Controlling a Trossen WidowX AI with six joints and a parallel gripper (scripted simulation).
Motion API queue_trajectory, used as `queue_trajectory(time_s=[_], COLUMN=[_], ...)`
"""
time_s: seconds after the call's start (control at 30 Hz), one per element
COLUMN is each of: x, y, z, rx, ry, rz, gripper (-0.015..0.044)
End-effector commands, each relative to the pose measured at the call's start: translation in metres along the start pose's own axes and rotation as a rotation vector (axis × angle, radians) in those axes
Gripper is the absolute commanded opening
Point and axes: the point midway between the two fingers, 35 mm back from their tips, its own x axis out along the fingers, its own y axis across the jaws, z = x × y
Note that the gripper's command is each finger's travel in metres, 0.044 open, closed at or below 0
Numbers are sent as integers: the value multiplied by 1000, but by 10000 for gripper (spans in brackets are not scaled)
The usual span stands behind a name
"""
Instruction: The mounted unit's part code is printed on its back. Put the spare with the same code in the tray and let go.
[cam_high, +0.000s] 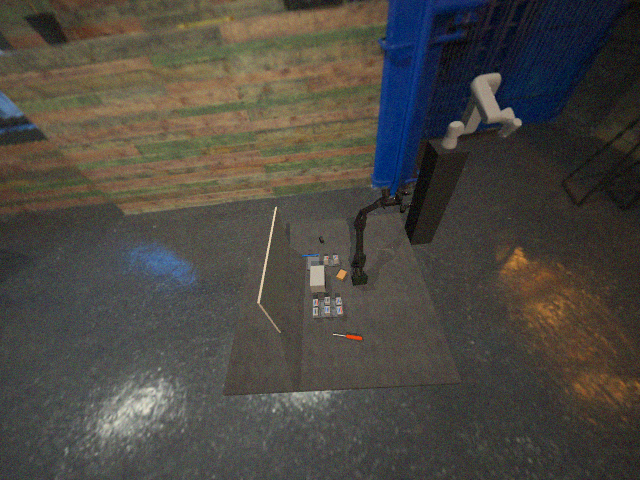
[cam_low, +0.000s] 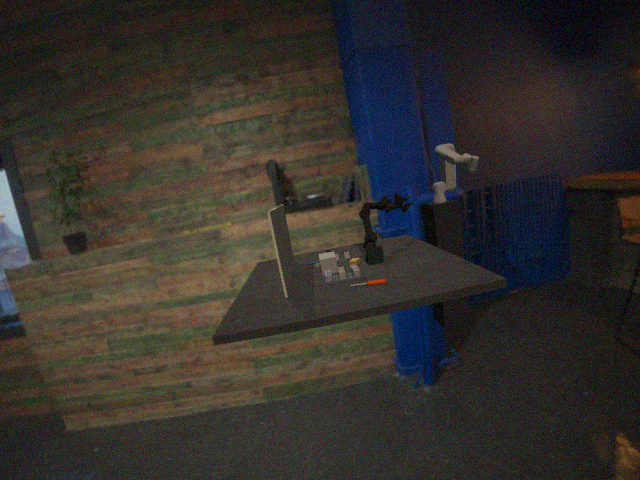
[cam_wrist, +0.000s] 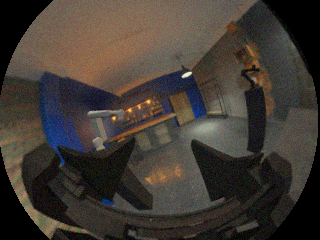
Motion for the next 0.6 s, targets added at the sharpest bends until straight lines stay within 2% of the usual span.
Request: queue_trajectory(time_s=[0.0,0.2,0.3,0.57], x=[0,0,-7,-67], y=[0,0,0,10], z=[0,-1,-17,-94], rx=[0,-1,-23,-113], ry=[0,3,41,271], rz=[0,0,-5,25], gripper=[426,440,440,440])
